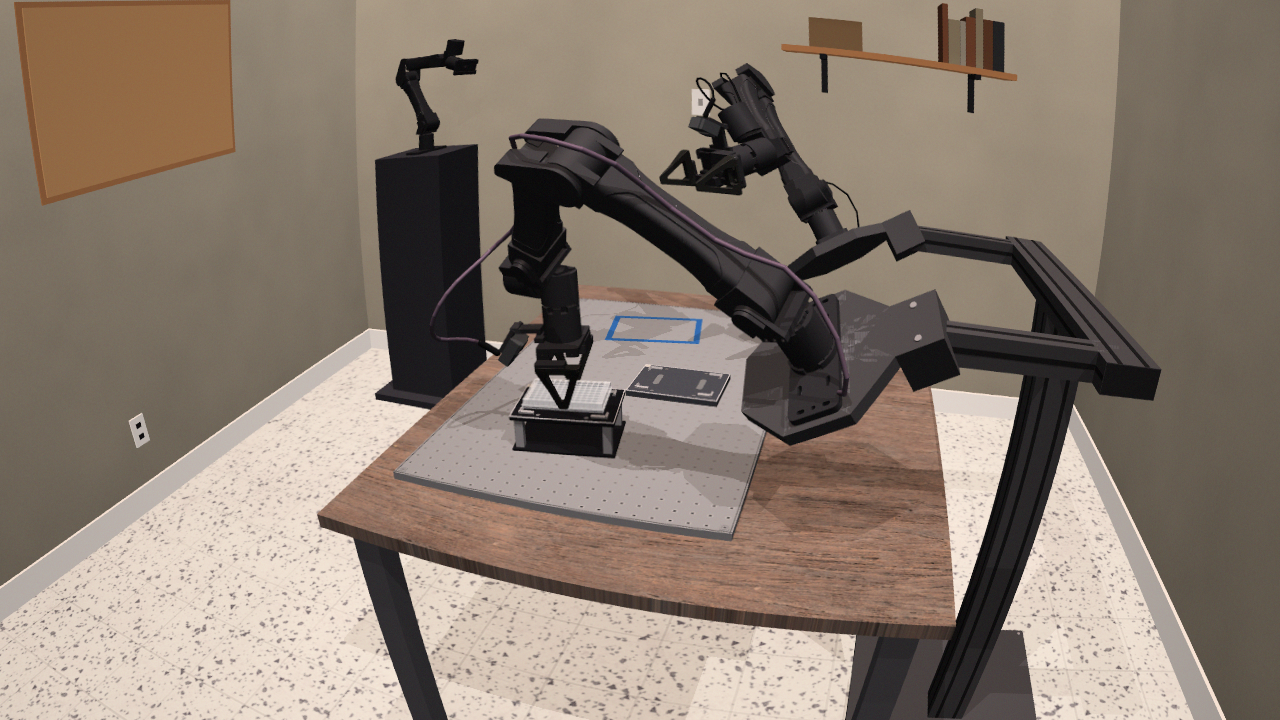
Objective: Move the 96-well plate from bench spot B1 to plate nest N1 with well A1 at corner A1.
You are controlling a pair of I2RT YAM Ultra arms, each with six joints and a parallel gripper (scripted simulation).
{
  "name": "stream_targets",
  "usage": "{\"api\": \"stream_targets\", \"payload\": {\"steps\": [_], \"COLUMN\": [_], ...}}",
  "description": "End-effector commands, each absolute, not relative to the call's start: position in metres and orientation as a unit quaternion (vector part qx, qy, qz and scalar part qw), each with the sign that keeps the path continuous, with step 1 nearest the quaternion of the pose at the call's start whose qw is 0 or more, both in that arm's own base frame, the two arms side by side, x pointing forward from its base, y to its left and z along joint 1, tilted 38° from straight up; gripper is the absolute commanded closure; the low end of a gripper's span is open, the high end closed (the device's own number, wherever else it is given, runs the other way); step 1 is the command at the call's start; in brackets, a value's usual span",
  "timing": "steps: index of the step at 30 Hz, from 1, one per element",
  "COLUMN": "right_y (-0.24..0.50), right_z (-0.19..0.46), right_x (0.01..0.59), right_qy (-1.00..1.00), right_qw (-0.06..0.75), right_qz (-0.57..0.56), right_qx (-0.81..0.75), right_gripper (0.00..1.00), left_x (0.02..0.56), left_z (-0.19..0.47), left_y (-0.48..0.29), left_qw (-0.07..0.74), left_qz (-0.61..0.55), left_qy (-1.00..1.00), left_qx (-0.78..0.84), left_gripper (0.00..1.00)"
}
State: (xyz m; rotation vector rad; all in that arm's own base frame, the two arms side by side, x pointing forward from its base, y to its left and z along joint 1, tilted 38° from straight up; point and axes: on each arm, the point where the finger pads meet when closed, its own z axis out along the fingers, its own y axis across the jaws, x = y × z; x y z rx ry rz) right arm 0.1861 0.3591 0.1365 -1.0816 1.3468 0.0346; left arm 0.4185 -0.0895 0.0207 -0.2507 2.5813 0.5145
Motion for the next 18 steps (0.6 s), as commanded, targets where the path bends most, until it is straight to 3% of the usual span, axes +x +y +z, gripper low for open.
{"api": "stream_targets", "payload": {"steps": [1,18], "right_y": [0.3633,0.3633], "right_z": [0.1418,0.1418], "right_x": [0.1822,0.1822], "right_qy": [0.587,0.587], "right_qw": [0.656,0.656], "right_qz": [0.025,0.025], "right_qx": [-0.474,-0.474], "right_gripper": [0.00,0.00], "left_x": [0.4217,0.4200], "left_z": [0.0318,0.0345], "left_y": [-0.1001,-0.1014], "left_qw": [0.257,0.257], "left_qz": [0.201,0.201], "left_qy": [0.941,0.941], "left_qx": [-0.090,-0.090], "left_gripper": [0.19,0.19]}}
